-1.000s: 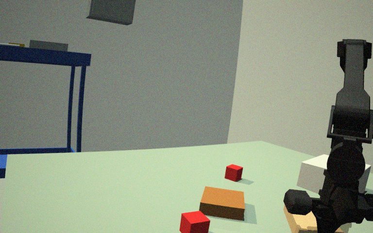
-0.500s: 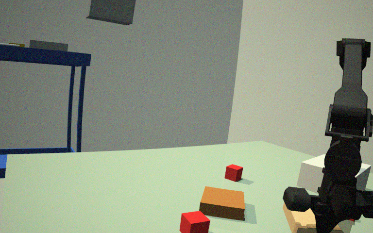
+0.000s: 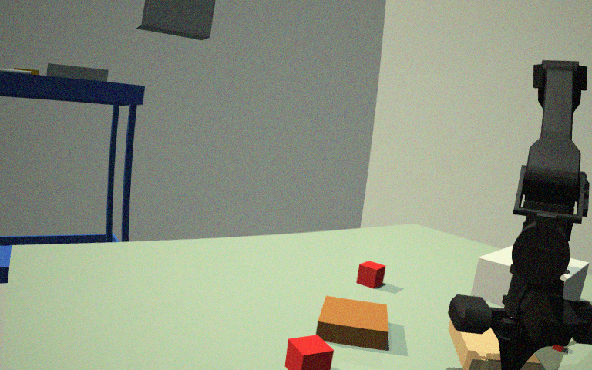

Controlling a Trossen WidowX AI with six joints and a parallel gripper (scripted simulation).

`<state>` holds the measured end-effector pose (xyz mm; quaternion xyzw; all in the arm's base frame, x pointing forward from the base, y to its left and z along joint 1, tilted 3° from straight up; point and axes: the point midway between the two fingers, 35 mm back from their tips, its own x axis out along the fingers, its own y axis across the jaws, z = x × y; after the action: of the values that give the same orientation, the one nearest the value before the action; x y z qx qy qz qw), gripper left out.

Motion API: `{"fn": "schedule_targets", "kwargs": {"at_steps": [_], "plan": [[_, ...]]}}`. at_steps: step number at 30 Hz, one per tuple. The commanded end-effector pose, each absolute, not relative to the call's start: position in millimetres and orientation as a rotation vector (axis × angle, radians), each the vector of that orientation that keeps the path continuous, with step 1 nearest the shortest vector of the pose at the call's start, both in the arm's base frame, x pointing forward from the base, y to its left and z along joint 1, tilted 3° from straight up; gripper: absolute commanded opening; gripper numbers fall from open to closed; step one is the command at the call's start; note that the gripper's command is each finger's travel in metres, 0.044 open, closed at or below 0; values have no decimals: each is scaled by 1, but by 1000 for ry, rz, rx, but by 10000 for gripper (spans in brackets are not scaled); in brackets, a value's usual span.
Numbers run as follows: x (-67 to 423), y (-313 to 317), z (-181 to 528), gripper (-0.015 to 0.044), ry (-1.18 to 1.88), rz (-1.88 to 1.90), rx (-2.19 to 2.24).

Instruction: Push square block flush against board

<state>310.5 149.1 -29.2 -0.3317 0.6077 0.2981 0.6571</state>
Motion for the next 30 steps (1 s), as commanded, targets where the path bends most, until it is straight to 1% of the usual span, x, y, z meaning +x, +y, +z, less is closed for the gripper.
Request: {"fn": "schedule_targets", "kwargs": {"at_steps": [1,30], "plan": [[310,150,-33,0,1396,679,-758],[337,183,-25,0,1383,684,-756]]}}
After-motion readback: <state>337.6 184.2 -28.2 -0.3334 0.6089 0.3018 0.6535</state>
